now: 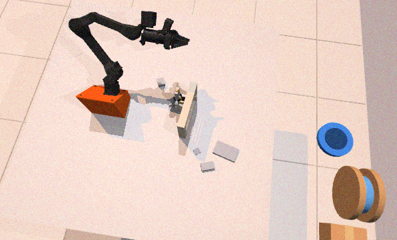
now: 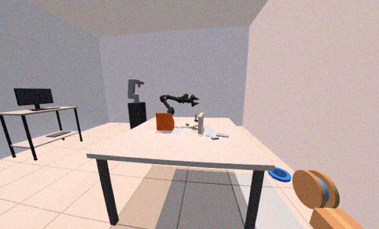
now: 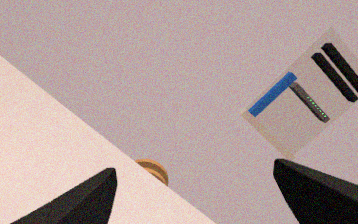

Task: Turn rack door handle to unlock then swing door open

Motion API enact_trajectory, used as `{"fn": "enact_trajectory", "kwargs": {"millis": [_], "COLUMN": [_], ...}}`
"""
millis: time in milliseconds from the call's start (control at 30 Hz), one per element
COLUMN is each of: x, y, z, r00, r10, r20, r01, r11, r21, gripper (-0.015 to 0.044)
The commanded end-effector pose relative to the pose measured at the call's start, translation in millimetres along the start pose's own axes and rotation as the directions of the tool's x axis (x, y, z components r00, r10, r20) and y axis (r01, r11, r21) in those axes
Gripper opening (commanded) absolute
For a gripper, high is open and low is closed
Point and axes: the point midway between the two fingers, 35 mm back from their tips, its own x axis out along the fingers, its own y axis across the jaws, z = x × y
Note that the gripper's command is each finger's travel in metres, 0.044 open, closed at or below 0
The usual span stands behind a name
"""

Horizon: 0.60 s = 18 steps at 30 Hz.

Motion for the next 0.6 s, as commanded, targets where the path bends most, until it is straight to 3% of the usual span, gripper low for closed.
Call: {"fn": "enact_trajectory", "kwargs": {"millis": [0,133,567], "x": [0.6,11.3,37.5], "y": [-0.1,-3.2,-18.8], "z": [-0.7,-14.9,-72.9], "r00": [1.0,0.995,0.889], "r10": [0.0,0.009,0.053], "r20": [-0.005,-0.101,-0.455], "r01": [0.0,-0.011,-0.084], "r11": [1.0,1.0,0.995], "r21": [-0.001,-0.026,-0.049], "gripper": [0.0374,0.0287,0.0287]}}
